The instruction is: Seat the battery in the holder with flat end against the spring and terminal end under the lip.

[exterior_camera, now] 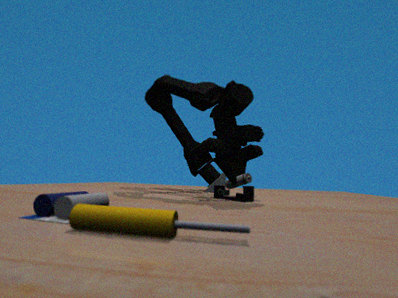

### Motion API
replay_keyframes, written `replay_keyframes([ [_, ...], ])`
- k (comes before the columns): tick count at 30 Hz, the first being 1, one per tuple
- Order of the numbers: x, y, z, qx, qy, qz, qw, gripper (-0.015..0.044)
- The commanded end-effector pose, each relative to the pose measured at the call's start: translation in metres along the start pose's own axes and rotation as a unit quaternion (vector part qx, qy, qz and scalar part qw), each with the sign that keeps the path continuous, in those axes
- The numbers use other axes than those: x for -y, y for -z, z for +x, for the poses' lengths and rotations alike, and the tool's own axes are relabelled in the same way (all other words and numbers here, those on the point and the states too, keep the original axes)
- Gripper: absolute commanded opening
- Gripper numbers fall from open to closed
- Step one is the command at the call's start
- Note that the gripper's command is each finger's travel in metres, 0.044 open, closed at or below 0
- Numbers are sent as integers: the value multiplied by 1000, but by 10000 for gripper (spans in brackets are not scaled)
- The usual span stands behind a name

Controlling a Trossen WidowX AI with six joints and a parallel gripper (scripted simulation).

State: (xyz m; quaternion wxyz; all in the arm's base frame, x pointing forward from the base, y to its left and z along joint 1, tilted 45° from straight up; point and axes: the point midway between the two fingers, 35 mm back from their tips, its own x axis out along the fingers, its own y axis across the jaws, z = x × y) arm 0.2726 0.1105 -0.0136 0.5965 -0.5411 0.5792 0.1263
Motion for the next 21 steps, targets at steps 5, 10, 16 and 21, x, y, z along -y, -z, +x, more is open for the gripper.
replay_keyframes([
  [5, -1, 3, 2, 28, -5, -1, 1000, 78],
  [10, -1, 4, 4, 43, -6, -1, 999, 78],
  [16, 0, 6, 6, 62, -7, -2, 998, 78],
  [21, 0, 8, 8, 77, -8, -3, 997, 78],
])
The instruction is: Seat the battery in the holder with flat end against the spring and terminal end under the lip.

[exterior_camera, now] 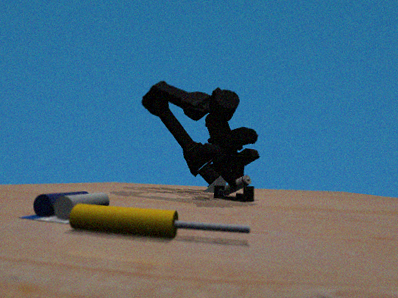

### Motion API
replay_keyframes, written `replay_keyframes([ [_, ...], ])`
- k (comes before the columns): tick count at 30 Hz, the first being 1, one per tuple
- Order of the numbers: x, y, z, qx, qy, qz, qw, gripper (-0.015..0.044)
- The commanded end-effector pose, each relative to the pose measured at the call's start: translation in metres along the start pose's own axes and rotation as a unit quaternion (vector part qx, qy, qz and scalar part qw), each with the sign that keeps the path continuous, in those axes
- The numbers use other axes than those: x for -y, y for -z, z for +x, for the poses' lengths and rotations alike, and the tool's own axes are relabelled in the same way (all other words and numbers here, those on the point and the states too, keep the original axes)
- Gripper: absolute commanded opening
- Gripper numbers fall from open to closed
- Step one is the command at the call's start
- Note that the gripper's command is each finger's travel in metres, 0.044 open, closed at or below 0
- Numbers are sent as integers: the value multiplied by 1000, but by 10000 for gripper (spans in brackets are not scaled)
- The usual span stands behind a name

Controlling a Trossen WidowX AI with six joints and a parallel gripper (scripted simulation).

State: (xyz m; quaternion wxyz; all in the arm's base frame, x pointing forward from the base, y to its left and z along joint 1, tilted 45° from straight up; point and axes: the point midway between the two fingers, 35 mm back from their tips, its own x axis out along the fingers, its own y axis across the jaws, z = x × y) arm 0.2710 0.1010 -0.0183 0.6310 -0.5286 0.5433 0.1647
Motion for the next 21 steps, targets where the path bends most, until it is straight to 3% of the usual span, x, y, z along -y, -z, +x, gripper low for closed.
replay_keyframes([
  [1, 0, 1, 0, 17, -1, -2, 1000, 78],
  [21, 1, 10, 1, 53, 0, -5, 999, 78],
])
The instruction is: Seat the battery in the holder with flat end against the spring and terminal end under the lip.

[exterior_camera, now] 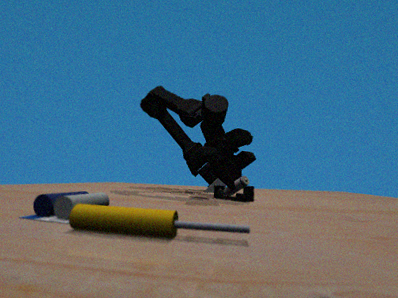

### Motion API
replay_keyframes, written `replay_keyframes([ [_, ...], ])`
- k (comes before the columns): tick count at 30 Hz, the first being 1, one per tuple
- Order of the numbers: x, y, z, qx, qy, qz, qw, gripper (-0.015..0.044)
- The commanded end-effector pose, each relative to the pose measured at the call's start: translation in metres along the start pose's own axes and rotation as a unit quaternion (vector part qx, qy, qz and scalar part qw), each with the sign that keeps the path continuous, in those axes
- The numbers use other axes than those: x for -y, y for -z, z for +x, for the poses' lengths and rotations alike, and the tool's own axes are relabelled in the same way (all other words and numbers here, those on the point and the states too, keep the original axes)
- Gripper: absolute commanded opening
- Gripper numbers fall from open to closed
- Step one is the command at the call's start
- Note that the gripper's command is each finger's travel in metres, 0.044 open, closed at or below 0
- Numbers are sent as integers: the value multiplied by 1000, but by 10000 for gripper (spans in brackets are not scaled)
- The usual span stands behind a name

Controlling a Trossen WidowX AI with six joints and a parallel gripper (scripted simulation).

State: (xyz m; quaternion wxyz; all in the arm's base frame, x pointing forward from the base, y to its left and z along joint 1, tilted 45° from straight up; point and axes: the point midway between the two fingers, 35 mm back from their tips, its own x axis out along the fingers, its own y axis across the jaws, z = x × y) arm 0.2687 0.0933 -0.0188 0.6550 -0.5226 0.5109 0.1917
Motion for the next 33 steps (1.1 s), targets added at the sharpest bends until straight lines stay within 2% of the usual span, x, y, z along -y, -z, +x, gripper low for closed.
replay_keyframes([
  [1, 0, 3, -2, 4, -1, -2, 1000, 78],
  [33, -1, 18, -7, -15, -8, 1, 1000, 78],
])
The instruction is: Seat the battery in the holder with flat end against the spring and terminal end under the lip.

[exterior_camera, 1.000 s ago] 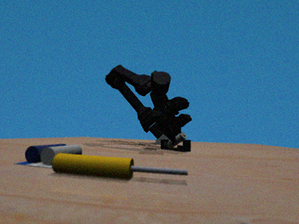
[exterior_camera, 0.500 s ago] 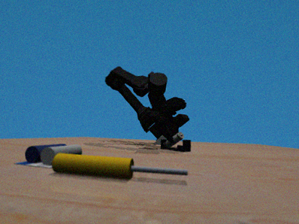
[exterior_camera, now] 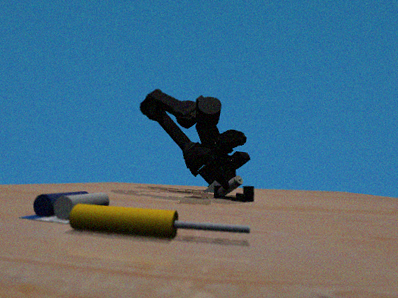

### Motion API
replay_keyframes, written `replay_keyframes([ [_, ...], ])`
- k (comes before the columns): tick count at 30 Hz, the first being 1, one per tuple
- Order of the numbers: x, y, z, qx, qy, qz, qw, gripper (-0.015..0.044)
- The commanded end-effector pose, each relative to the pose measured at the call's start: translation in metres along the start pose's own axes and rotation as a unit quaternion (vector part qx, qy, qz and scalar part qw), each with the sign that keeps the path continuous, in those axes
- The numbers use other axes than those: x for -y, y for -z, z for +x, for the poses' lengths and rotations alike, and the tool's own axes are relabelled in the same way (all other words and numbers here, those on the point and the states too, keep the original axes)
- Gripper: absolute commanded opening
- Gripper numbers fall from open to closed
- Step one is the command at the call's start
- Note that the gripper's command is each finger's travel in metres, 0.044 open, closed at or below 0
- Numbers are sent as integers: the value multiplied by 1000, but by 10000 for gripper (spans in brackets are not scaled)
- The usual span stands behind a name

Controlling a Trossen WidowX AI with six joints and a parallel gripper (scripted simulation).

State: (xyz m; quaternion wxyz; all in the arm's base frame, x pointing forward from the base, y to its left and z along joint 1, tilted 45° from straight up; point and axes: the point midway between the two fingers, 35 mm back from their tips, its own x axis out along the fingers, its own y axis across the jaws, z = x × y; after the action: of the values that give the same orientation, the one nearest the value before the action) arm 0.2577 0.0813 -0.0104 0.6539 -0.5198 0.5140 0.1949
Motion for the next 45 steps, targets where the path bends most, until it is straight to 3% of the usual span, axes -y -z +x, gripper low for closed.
replay_keyframes([
  [1, -1, 2, 2, -18, -3, 1, 1000, 78],
  [45, -1, -4, 12, -149, -25, 14, 988, 78],
])
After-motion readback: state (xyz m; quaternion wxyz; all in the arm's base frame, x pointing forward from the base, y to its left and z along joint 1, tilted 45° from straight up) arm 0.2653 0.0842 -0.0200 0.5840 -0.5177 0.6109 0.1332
